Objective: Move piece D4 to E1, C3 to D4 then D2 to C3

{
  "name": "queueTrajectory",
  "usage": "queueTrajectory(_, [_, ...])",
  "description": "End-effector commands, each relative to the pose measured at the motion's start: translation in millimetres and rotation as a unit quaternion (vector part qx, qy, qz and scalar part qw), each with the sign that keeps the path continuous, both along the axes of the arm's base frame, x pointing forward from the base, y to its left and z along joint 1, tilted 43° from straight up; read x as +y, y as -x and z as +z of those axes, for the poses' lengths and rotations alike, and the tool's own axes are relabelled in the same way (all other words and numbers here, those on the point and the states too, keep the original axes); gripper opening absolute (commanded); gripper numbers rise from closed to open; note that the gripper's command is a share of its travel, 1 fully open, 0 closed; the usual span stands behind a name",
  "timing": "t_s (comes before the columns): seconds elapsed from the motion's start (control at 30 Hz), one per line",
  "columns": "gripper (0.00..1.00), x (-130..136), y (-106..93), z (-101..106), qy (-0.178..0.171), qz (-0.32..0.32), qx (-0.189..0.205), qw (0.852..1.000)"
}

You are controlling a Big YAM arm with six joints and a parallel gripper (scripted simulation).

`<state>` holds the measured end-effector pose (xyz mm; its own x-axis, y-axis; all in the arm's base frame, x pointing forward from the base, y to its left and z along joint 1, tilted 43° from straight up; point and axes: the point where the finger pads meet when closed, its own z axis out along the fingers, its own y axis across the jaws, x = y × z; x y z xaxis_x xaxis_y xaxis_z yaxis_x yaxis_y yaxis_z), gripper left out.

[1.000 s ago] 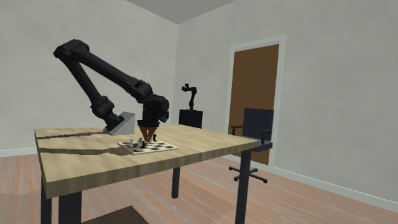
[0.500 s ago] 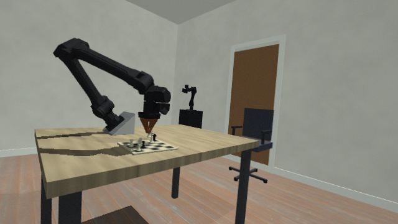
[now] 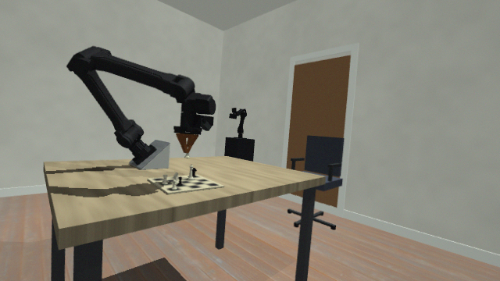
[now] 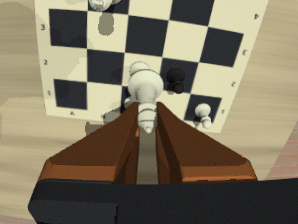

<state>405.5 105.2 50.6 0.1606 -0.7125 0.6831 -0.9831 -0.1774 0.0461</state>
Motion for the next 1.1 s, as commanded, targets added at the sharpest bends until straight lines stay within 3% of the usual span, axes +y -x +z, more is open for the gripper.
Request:
queueTrajectory(0.0, [0.00, 6.9, -22.6, 9.5, -0.017, -0.015, -0.030, 0.999])
queueTrajectory(0.13, [0.00, 2.3, -14.0, 2.8, -0.011, -0.016, -0.019, 1.000])
queueTrajectory(0.23, [0.00, 33.7, -28.1, 0.8, -0.016, -0.013, -0.036, 0.999])
queueTrajectory(0.37, [0.00, 52.7, -46.3, -13.9, -0.019, -0.037, -0.059, 0.997])
queueTrajectory(0.43, [0.00, 53.1, -46.7, -14.2, -0.019, -0.038, -0.059, 0.997])
queueTrajectory(0.47, [0.00, 36.1, -31.1, -25.5, -0.005, -0.044, -0.039, 0.998])
queueTrajectory(0.53, [0.00, 36.1, -31.1, -25.5, -0.005, -0.044, -0.039, 0.998])
queueTrajectory(0.63, [0.00, 38.2, -55.0, -10.5, -0.025, -0.056, -0.069, 0.996])
queueTrajectory(0.83, [0.00, 32.9, -47.3, -13.6, -0.020, -0.056, -0.063, 0.996])
queueTrajectory(1.07, [0.00, 22.1, -39.4, -32.3, -0.009, -0.048, -0.043, 0.998])
